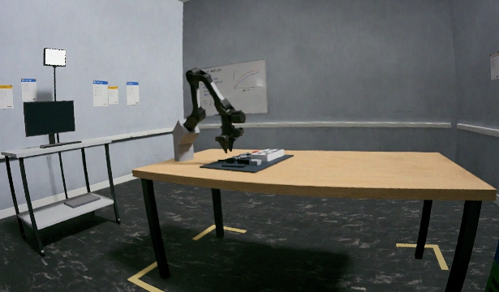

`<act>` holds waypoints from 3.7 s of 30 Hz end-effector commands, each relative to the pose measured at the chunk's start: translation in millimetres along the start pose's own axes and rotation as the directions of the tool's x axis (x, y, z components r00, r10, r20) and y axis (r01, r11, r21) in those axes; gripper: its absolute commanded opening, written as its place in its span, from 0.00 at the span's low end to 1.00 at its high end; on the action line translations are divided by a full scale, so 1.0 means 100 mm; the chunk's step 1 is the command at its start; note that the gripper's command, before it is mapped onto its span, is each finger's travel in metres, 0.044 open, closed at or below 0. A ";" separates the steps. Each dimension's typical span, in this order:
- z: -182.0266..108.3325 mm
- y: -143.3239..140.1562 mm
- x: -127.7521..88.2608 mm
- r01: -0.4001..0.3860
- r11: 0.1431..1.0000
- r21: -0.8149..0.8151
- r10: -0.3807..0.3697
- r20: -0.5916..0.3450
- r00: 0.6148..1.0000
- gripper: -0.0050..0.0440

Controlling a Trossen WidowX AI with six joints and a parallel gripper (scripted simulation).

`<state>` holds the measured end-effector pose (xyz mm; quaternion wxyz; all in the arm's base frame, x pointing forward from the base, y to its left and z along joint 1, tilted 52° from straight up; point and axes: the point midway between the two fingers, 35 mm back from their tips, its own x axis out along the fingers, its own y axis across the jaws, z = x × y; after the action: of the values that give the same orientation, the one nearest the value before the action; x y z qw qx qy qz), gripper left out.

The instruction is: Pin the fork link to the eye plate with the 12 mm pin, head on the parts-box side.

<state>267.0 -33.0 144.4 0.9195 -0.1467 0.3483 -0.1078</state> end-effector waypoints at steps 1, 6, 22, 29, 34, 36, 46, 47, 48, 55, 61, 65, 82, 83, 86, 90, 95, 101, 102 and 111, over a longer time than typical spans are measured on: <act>0.01 0.00 0.00 0.002 1.000 -0.001 -0.002 0.005 1.000 0.61; 0.01 0.00 0.00 0.002 1.000 -0.001 -0.002 0.004 1.000 0.61; 0.02 0.00 0.06 0.000 1.000 0.000 0.000 0.005 1.000 0.61; 0.01 0.01 0.08 -0.001 1.000 -0.001 0.001 0.003 1.000 0.61; 0.01 0.01 0.09 0.000 1.000 -0.001 0.000 0.004 1.000 0.61; 0.02 0.01 0.09 0.000 1.000 0.000 0.000 0.005 1.000 0.61; 0.01 0.01 0.09 0.000 1.000 0.000 0.000 0.005 1.000 0.61; 0.01 0.01 0.10 0.000 1.000 0.000 0.000 0.005 1.000 0.61; 0.01 0.01 0.10 0.000 1.000 -0.001 0.000 0.004 1.000 0.61; 0.01 0.01 0.11 -0.001 1.000 -0.001 0.001 0.002 1.000 0.61; 0.00 0.01 0.15 -0.001 1.000 -0.003 0.001 0.000 1.000 0.61; 0.01 0.01 0.19 -0.001 1.000 -0.003 0.001 0.002 1.000 0.61; 0.01 0.00 0.37 -0.001 1.000 -0.002 0.001 0.003 1.000 0.61; 0.01 0.00 0.39 -0.001 1.000 -0.003 0.001 0.003 1.000 0.61; 0.00 0.01 0.42 -0.001 1.000 -0.003 0.001 0.002 1.000 0.61; 0.02 0.00 0.44 0.000 1.000 0.000 0.000 0.004 1.000 0.61; 0.01 0.00 0.48 -0.001 1.000 -0.002 0.001 0.003 1.000 0.61; 0.01 0.01 0.51 0.000 1.000 -0.002 0.000 0.003 1.000 0.61; 0.01 0.01 0.52 0.000 1.000 -0.002 0.000 0.003 1.000 0.61; 0.02 0.00 0.52 0.000 1.000 -0.001 0.000 0.005 1.000 0.61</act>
<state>306.0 -47.7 112.8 0.9195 -0.1471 0.3479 -0.1084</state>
